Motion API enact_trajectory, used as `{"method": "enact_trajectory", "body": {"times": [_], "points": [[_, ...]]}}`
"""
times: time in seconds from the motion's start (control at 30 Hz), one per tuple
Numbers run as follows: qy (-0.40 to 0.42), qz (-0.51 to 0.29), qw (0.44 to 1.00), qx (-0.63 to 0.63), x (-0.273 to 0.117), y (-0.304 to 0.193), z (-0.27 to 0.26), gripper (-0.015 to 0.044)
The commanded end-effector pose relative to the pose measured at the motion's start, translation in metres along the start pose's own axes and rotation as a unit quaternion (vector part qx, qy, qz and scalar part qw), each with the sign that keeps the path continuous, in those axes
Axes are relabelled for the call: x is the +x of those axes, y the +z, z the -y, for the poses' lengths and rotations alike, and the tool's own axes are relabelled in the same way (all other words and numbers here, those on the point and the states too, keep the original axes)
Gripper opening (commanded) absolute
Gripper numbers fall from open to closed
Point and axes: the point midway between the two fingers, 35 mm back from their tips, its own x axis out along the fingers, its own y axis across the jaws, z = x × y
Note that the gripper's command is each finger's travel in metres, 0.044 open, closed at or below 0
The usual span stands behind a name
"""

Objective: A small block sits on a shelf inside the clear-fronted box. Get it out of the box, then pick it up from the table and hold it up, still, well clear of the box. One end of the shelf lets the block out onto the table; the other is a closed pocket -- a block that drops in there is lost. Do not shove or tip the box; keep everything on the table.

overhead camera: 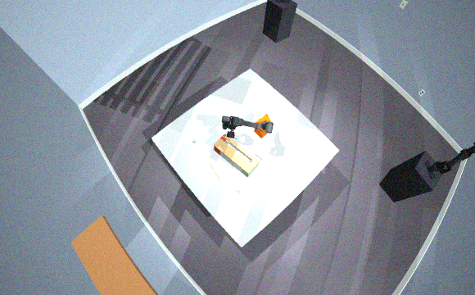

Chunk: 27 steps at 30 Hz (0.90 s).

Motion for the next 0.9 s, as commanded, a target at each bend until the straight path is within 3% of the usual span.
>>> {"method": "enact_trajectory", "body": {"times": [0.0,0.27,0.6,0.87], "points": [[0.059,-0.03,0.892,0.447,-0.004,0.007,0.009,0.0285],[0.076,-0.067,0.73,0.676,-0.006,0.01,0.015,0.0285],[0.072,-0.119,0.462,0.876,-0.008,0.013,0.022,0.0285],[0.072,-0.12,0.457,0.879,-0.008,0.013,0.022,0.0285]]}}
